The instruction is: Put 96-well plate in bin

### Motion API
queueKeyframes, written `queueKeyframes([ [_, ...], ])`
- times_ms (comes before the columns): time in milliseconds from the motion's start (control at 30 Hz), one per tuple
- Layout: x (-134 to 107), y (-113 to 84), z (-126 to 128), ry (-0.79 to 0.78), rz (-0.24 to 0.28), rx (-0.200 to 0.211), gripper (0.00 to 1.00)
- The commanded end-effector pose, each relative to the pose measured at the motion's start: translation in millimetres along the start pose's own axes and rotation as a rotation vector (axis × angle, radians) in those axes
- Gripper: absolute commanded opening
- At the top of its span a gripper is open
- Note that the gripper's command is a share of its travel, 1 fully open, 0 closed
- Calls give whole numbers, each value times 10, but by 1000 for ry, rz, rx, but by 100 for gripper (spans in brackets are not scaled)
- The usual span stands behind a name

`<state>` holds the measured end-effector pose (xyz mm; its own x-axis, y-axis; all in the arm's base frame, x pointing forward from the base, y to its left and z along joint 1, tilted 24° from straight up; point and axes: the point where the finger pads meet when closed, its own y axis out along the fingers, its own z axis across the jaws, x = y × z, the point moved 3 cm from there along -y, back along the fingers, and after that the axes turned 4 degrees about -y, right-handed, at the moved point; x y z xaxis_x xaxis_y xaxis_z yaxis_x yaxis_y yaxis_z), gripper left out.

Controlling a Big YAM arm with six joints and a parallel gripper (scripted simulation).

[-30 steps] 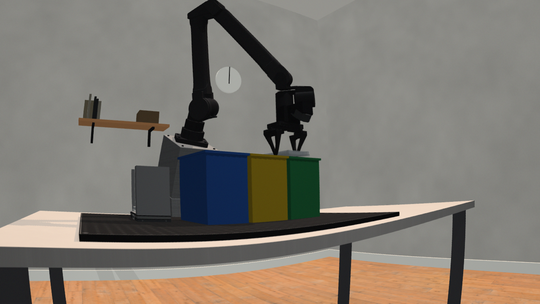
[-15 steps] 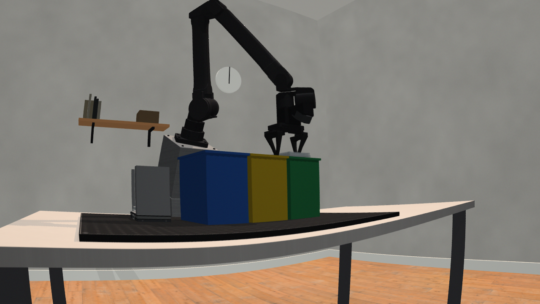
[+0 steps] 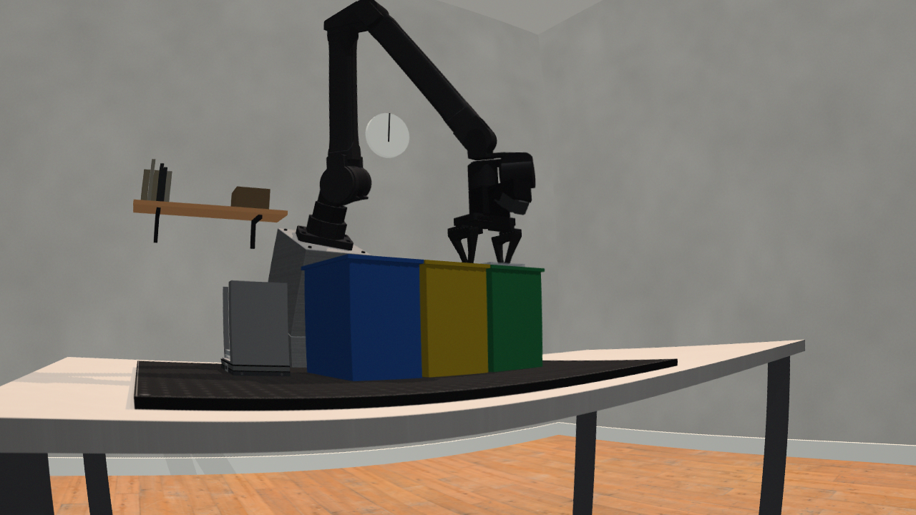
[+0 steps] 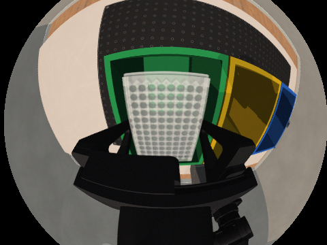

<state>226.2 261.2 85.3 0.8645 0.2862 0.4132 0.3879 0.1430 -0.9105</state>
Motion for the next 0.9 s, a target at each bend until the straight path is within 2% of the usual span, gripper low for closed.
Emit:
queueKeyframes([
  [0, -16, 75, -35, -9, 11, -7, 0],
  [867, -29, 236, -51, -8, 11, -8, 0],
])
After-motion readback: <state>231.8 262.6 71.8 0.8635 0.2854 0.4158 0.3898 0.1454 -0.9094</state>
